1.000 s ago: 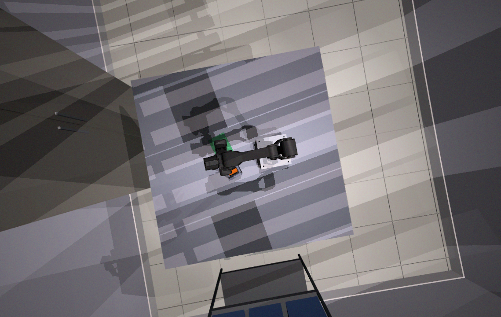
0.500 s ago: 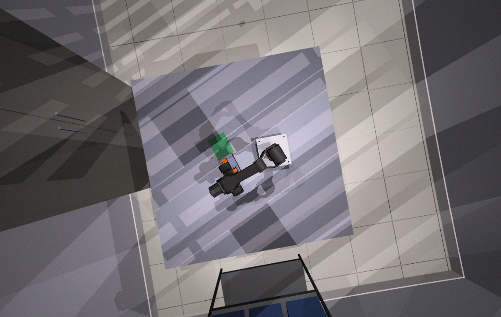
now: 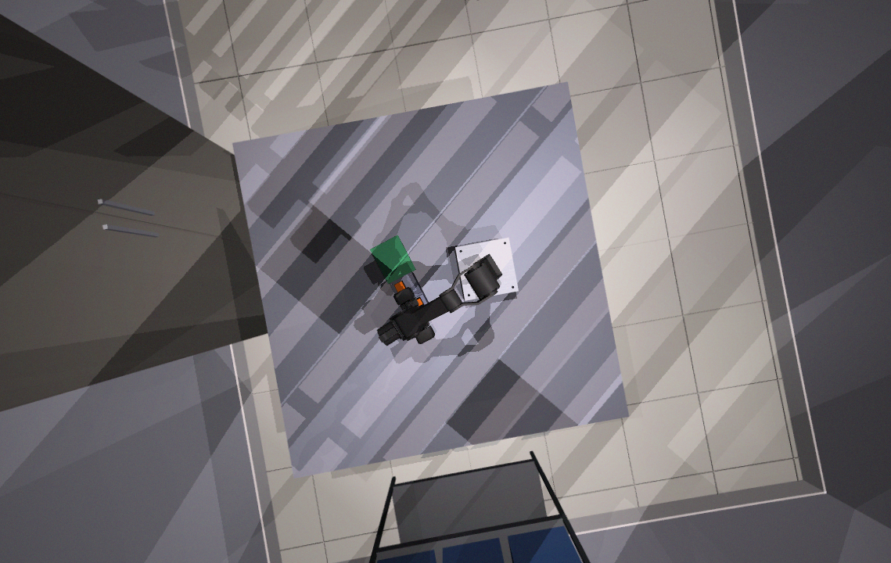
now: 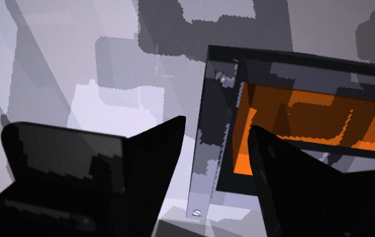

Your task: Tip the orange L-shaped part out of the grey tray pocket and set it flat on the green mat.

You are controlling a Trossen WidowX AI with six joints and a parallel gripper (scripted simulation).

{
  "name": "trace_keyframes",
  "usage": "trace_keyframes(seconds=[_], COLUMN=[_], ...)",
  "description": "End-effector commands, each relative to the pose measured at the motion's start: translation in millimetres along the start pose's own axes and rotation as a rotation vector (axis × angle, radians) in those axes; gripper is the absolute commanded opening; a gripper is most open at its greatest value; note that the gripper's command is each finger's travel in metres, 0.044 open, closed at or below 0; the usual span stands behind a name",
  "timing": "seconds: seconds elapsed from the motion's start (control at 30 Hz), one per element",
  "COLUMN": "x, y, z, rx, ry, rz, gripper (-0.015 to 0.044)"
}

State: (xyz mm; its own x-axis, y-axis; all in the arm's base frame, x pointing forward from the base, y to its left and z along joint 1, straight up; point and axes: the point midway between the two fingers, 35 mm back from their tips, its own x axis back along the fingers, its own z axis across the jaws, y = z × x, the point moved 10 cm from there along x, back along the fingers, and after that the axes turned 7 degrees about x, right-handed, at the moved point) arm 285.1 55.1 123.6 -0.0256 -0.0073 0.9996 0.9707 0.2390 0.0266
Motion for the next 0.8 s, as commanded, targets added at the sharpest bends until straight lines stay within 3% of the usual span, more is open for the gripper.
trace_keyframes(seconds=[0.0, 0.77], x=[-7.4, -33.0], y=[-0.3, -1.1], z=[0.4, 0.6], rx=[-0.004, -0.004], ry=[0.006, 0.006], rz=[0.005, 0.005], gripper=[0.018, 0.018])
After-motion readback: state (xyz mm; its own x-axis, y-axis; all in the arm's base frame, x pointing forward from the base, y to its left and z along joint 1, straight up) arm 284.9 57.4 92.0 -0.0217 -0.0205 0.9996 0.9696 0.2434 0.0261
